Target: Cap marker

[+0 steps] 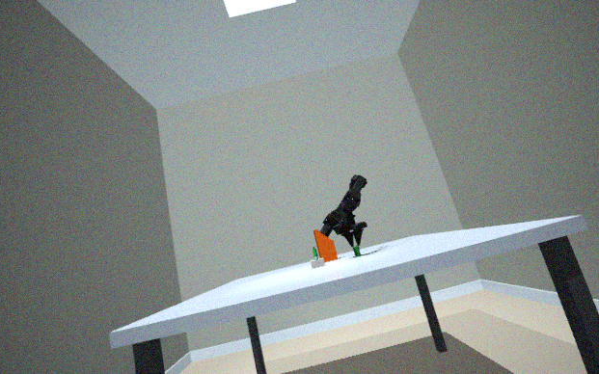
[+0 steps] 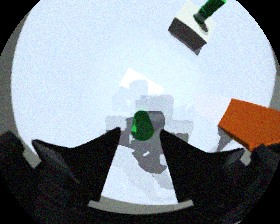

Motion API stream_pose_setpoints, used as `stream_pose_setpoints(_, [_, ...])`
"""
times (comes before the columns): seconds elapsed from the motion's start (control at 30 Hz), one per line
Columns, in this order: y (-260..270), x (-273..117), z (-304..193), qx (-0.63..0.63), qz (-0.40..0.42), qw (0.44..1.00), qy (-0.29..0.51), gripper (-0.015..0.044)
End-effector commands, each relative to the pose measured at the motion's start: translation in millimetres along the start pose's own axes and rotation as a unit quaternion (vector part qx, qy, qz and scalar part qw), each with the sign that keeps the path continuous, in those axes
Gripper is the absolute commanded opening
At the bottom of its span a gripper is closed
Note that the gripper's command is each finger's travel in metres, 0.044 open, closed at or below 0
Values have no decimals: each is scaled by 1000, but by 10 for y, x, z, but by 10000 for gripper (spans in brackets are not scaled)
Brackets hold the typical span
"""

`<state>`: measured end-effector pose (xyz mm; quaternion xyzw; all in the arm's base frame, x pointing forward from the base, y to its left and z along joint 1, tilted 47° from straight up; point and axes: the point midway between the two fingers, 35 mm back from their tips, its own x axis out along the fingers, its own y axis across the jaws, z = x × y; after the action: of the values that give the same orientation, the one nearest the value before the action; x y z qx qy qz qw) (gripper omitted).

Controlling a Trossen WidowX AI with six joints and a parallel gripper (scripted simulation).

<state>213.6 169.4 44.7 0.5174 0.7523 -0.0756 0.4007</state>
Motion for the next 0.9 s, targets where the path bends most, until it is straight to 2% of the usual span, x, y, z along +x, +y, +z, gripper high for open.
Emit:
stream_pose_setpoints(0.0, [-17,63,3,4,-1,1000,1,246])
stream_pose_setpoints(0.73, [-29,386,-18,5,0,1000,3,246])
stream_pose_setpoints(0.83, [-30,386,-21,5,0,1000,3,167])
stream_pose_setpoints(0.87, [-30,386,-21,5,0,1000,3,161])
